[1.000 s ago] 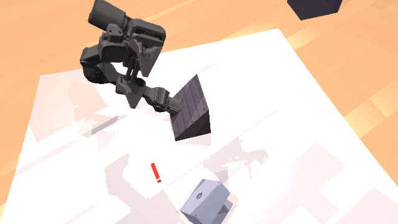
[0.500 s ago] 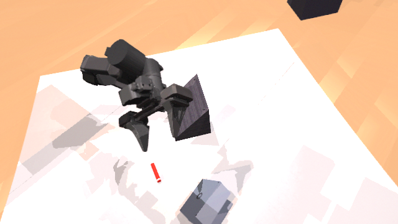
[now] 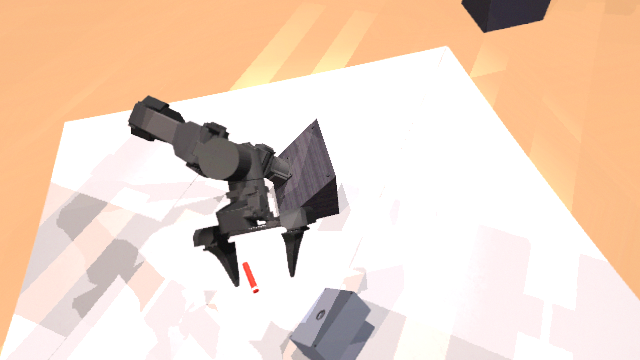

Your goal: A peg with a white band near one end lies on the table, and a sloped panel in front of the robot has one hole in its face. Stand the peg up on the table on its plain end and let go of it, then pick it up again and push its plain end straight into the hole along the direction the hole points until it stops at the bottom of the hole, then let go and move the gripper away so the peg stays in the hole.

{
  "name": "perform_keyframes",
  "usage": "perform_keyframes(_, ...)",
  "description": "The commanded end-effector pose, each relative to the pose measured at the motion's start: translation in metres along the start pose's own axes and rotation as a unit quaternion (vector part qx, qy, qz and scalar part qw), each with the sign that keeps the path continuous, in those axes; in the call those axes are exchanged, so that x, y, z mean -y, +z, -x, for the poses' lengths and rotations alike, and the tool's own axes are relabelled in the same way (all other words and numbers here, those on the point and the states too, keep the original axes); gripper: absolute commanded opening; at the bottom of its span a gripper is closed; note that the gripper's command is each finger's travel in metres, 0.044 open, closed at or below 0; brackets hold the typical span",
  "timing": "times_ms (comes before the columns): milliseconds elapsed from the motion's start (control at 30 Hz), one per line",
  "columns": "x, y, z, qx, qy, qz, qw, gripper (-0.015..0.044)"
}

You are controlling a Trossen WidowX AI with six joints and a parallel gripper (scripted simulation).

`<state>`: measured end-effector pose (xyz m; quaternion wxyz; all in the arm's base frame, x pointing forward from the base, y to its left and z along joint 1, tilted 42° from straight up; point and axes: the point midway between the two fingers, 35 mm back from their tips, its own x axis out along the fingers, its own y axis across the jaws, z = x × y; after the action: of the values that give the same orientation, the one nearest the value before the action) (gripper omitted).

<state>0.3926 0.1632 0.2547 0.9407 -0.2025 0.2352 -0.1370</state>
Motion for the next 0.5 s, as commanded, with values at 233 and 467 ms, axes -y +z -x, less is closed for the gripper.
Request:
perform_keyframes(233, 0.041, -0.074, -0.035, -0.142, -0.027, 0.116, 0.983, 0.0440)
perform_keyframes(467, 0.070, -0.120, -0.044, -0.240, -0.031, 0.170, 0.955, 0.0440)
